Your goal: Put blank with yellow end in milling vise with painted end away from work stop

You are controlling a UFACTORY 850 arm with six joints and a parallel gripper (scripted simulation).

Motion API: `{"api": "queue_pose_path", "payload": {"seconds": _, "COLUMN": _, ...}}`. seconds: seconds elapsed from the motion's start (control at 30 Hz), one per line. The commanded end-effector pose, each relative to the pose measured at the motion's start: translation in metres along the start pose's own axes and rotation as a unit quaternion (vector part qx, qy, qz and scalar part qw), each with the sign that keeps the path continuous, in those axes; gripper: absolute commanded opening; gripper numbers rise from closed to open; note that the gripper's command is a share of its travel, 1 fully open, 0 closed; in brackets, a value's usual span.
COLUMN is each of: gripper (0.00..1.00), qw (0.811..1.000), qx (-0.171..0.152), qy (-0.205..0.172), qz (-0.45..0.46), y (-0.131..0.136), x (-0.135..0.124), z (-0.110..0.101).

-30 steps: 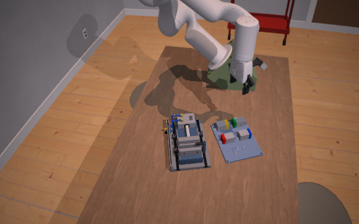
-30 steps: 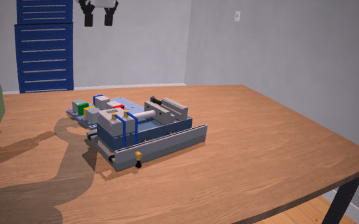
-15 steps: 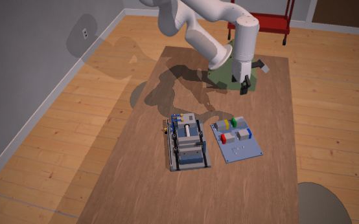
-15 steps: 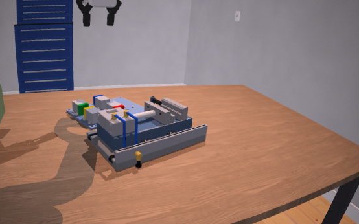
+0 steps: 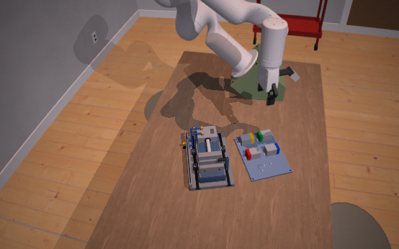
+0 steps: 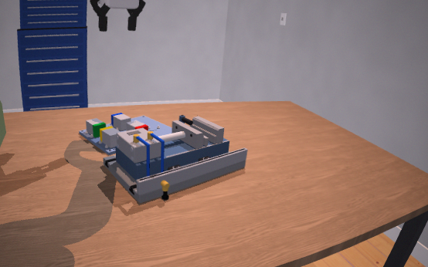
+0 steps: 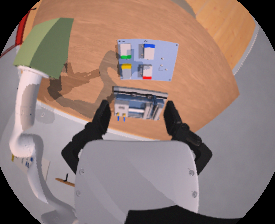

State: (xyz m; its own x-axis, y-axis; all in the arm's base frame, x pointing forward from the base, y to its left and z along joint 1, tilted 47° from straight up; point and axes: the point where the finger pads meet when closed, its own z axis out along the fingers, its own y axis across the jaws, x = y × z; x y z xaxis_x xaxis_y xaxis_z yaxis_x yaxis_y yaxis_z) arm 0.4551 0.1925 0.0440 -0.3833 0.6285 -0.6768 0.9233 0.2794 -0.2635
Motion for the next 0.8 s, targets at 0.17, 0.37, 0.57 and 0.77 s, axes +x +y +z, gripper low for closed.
{"api": "queue_pose_path", "payload": {"seconds": 0.17, "gripper": 0.72, "qw": 1.0, "qx": -0.001, "qy": 0.0, "qz": 0.001, "y": 0.0006, "x": 0.0, "z": -0.0009}}
{"api": "queue_pose_path", "payload": {"seconds": 0.37, "gripper": 0.72, "qw": 1.0, "qx": -0.001, "qy": 0.0, "qz": 0.001, "y": 0.0006, "x": 0.0, "z": -0.0009}}
{"api": "queue_pose_path", "payload": {"seconds": 0.57, "gripper": 0.72, "qw": 1.0, "qx": -0.001, "qy": 0.0, "qz": 0.001, "y": 0.0006, "x": 0.0, "z": -0.0009}}
{"api": "queue_pose_path", "payload": {"seconds": 0.77, "gripper": 0.72, "qw": 1.0, "qx": -0.001, "qy": 0.0, "qz": 0.001, "y": 0.0006, "x": 0.0, "z": -0.0009}}
